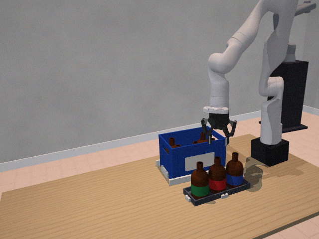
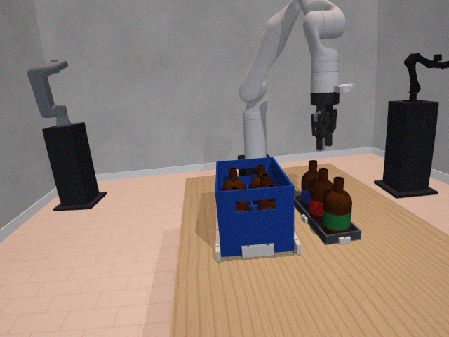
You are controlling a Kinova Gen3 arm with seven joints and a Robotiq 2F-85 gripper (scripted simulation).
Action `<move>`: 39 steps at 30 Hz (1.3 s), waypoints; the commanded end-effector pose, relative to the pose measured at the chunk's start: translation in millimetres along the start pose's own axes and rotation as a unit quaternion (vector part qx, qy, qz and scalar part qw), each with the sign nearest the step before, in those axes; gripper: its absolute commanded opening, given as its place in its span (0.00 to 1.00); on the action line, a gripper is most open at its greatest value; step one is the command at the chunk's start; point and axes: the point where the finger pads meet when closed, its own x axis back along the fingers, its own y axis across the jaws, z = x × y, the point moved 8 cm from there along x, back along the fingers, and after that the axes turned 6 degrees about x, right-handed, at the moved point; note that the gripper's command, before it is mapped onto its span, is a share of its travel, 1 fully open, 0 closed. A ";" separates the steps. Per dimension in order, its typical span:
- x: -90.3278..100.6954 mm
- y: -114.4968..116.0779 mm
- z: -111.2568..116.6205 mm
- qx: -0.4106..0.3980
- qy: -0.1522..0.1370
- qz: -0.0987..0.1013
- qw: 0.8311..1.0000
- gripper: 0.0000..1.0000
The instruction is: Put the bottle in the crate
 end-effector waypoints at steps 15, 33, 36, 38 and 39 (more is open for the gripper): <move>-20.5 0.8 -1.1 -0.001 -0.002 0.000 1.000 0.64; -36.6 0.8 -1.1 -0.001 -0.002 0.000 1.000 0.64; -37.0 0.8 -1.1 -0.001 -0.002 0.000 1.000 0.64; -37.7 0.8 -1.1 -0.001 -0.002 0.000 1.000 0.64; -37.9 0.8 -1.1 -0.001 -0.002 0.000 1.000 0.64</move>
